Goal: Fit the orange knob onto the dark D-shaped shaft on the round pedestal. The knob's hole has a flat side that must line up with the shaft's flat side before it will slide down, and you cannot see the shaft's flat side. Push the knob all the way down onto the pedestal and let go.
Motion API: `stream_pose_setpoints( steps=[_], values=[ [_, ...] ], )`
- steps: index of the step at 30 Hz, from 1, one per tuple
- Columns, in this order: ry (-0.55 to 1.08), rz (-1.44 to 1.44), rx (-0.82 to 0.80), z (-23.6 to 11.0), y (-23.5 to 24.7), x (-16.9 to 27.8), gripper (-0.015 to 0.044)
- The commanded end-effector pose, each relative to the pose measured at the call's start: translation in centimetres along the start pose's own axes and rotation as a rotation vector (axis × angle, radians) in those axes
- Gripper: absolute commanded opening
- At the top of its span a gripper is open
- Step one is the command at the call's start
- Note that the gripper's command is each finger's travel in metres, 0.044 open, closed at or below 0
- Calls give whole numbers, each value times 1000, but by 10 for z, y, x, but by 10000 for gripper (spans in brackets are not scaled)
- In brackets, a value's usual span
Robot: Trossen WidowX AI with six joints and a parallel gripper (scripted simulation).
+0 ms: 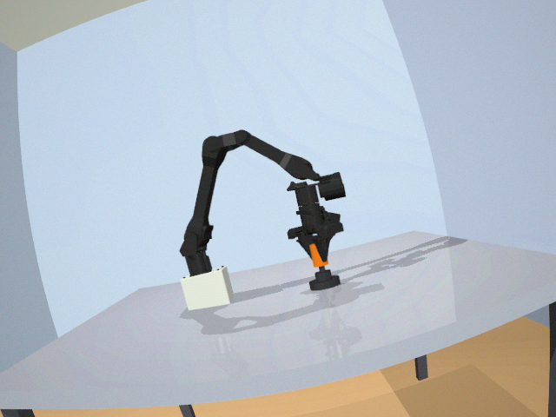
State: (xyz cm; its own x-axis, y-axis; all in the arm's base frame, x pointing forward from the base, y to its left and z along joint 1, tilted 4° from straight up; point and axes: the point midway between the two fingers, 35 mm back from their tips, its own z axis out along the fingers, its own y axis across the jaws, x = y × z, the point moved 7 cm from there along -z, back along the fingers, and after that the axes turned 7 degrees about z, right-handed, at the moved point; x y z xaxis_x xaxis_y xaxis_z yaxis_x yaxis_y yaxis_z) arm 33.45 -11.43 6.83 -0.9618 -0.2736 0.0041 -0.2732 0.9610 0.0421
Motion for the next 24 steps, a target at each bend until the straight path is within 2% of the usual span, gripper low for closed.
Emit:
stream_pose_setpoints(
  steps=[1,24],
  values=[
    [-1,-9,1,1,0,-1,0],
    [-1,-9,1,-3,0,0,0]
  ],
)
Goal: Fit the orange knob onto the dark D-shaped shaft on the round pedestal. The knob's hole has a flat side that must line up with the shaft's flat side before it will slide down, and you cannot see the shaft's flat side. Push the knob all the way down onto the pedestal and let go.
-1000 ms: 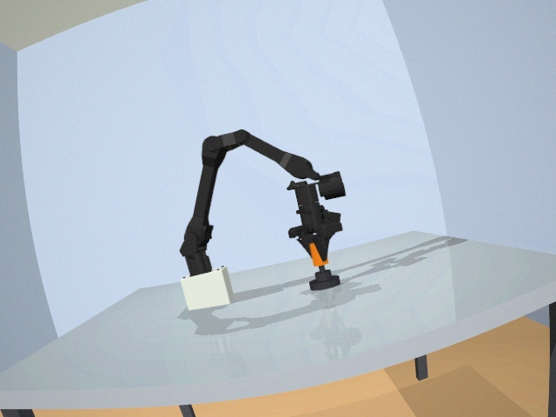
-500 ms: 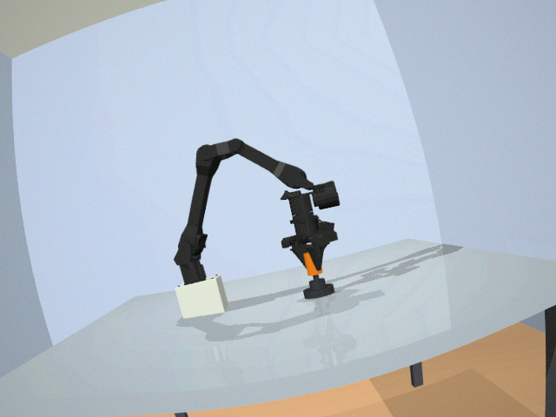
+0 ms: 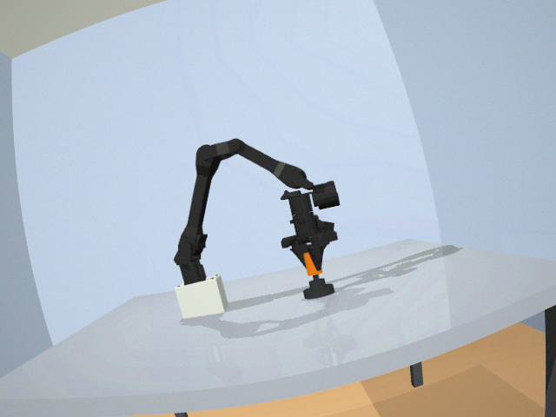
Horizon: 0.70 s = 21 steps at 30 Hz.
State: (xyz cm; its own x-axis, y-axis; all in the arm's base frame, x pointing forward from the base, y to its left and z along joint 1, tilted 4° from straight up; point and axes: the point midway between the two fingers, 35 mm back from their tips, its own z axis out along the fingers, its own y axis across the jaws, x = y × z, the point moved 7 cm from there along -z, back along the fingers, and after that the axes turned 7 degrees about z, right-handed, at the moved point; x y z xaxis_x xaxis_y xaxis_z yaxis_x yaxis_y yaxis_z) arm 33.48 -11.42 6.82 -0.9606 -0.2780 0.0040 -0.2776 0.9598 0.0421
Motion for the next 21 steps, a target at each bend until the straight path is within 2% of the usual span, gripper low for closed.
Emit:
stream_pose_setpoints(
  steps=[1,8,21],
  values=[
    [-1,-4,1,-3,0,0,0],
    [0,-203,1,-1,0,1,0],
    [-1,-214,1,1,0,0,0]
  ],
)
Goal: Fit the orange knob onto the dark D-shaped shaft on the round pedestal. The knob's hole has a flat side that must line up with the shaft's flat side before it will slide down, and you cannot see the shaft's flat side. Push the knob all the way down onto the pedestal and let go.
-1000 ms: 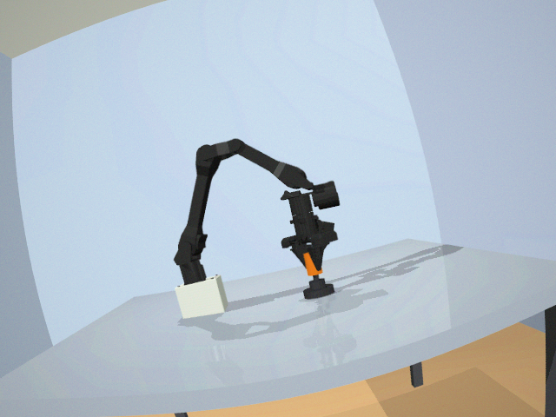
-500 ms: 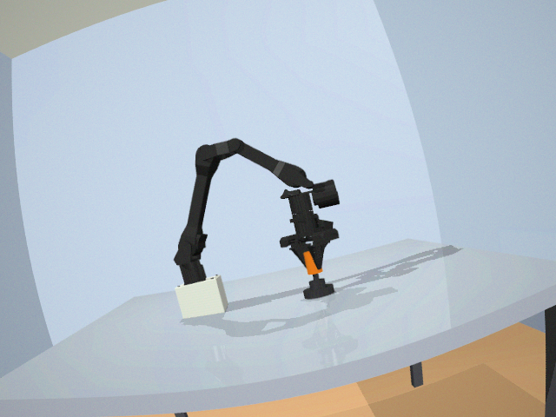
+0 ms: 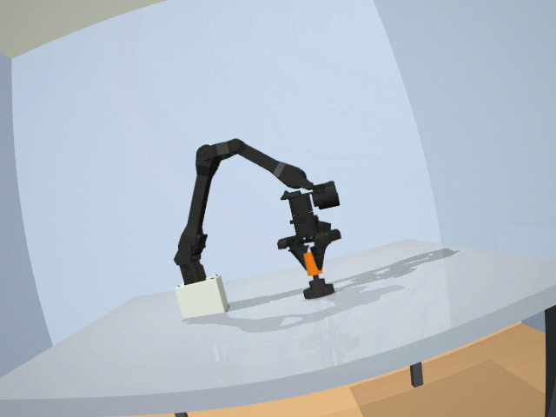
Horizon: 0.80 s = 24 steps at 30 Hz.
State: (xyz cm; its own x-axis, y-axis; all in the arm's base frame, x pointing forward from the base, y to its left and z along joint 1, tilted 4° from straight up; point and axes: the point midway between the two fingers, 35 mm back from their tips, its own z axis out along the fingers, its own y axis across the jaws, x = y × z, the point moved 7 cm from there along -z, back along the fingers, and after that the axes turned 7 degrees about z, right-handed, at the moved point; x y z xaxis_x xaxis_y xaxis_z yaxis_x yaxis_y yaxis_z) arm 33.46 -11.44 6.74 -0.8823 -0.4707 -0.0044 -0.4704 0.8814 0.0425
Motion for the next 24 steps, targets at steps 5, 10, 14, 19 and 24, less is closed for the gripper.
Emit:
stream_pose_setpoints(
  steps=[5,10,14,19,24],
  values=[
    [-1,-5,1,1,0,0,0],
    [-1,-5,1,1,0,0,0],
    [-1,-5,1,1,0,0,0],
    [-1,-5,1,-4,0,0,0],
    [-1,-130,1,-4,0,0,0]
  ],
)
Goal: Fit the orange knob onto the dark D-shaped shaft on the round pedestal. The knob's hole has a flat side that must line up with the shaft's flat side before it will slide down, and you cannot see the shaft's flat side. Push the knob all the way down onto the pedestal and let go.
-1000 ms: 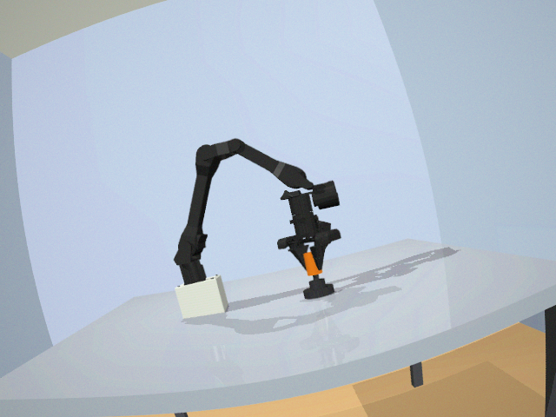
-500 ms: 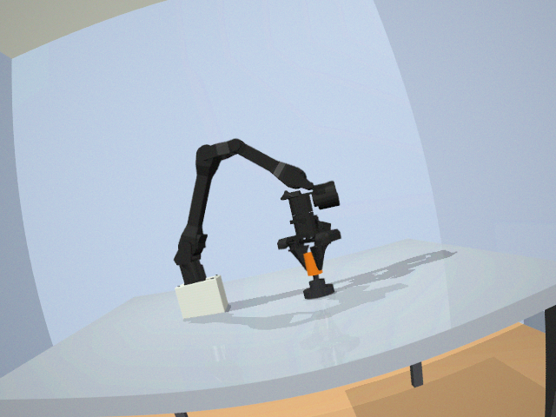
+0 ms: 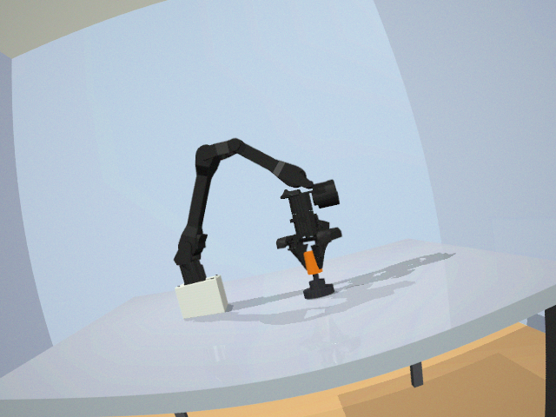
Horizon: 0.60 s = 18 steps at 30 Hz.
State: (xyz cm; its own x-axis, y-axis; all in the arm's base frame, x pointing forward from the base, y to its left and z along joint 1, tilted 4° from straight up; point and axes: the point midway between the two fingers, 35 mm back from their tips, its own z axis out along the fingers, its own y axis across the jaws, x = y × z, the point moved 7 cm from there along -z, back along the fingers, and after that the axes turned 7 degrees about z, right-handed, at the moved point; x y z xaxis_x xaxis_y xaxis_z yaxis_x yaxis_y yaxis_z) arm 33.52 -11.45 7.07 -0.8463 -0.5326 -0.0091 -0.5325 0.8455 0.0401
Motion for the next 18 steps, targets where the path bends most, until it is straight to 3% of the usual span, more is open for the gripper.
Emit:
stream_pose_setpoints(
  steps=[1,18],
  values=[
    [1,-102,-1,0,0,0,0],
    [1,-143,-1,4,0,0,0]
  ],
)
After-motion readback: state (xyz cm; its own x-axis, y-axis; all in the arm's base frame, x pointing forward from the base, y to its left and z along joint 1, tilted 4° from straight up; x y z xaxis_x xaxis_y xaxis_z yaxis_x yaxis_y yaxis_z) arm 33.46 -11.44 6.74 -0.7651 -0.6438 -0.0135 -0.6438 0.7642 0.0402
